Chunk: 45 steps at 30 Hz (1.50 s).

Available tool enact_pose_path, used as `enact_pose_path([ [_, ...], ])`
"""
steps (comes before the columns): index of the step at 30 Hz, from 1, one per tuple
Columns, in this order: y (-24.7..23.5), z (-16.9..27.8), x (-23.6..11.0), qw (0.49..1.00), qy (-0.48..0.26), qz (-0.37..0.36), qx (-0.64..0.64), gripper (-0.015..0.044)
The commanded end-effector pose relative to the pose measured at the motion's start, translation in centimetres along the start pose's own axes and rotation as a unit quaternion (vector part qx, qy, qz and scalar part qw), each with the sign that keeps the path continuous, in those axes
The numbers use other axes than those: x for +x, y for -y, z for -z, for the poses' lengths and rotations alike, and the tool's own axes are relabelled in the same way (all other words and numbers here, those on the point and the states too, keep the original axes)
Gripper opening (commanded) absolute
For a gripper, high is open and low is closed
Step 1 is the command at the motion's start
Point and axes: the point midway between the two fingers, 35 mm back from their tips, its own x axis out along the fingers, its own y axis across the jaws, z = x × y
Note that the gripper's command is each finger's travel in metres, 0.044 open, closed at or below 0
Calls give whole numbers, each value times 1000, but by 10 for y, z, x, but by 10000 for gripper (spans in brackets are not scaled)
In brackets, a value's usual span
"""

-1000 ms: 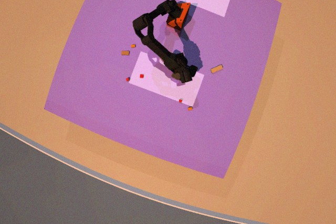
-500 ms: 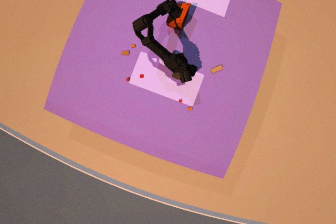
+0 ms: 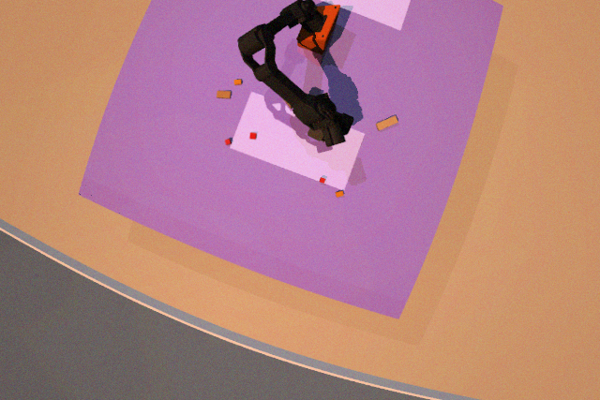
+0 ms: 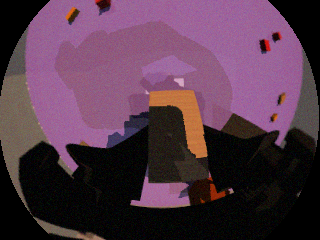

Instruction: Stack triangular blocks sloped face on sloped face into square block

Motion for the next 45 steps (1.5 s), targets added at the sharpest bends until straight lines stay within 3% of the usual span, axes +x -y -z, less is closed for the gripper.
enact_pose_path([
  [1,-1,-4,-19,1000,7,-7,8,0],
  [17,-1,-4,-19,1000,7,-5,-23,0],
  [28,-1,-4,-19,983,8,-5,-184,0],
  [45,-1,-4,-19,909,9,-3,-417,0],
])
